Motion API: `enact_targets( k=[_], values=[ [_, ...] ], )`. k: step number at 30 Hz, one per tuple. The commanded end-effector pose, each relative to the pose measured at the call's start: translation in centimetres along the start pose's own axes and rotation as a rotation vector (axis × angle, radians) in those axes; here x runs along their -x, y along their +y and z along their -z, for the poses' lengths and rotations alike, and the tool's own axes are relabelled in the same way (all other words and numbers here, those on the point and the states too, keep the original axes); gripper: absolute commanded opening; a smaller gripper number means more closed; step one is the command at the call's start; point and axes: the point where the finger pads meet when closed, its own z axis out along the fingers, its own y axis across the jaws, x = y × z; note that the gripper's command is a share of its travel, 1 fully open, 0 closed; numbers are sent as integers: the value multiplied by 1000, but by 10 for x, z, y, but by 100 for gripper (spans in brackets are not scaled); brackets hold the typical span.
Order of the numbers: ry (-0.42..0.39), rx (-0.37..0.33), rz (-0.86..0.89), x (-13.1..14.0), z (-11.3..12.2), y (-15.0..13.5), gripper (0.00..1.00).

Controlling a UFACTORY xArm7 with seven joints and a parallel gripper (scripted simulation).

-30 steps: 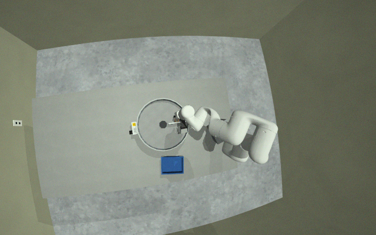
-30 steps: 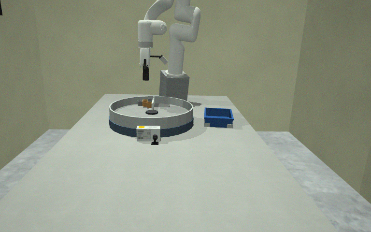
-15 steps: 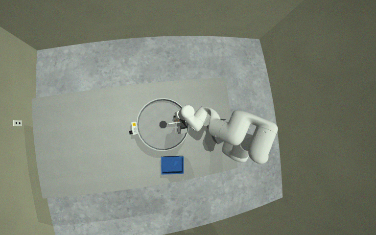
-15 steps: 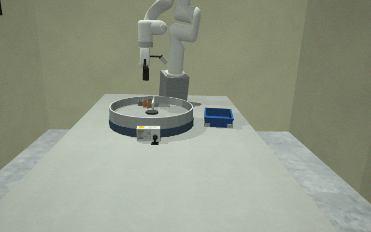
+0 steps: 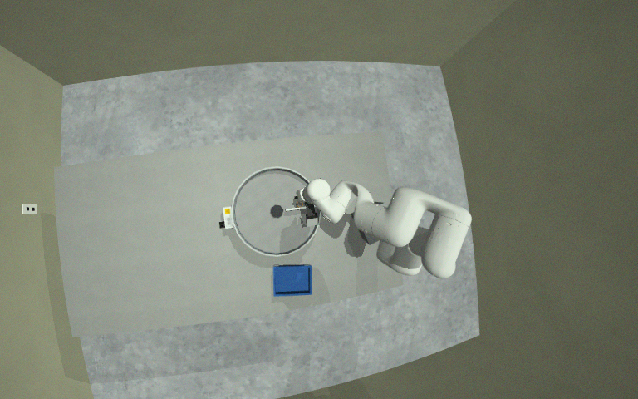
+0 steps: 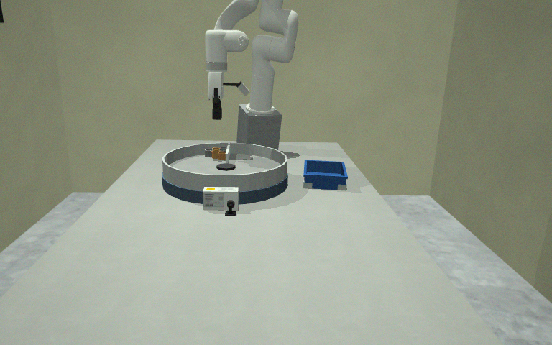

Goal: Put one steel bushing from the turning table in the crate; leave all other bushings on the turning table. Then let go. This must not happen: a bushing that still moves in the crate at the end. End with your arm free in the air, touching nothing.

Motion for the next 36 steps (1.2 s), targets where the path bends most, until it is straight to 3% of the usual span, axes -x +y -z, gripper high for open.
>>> enact_targets(
  k=[1, 36],
  values=[
    [-2, 3, 0, 1, 1, 1, 13],
    [-2, 3, 0, 1, 1, 1, 11]
  ],
)
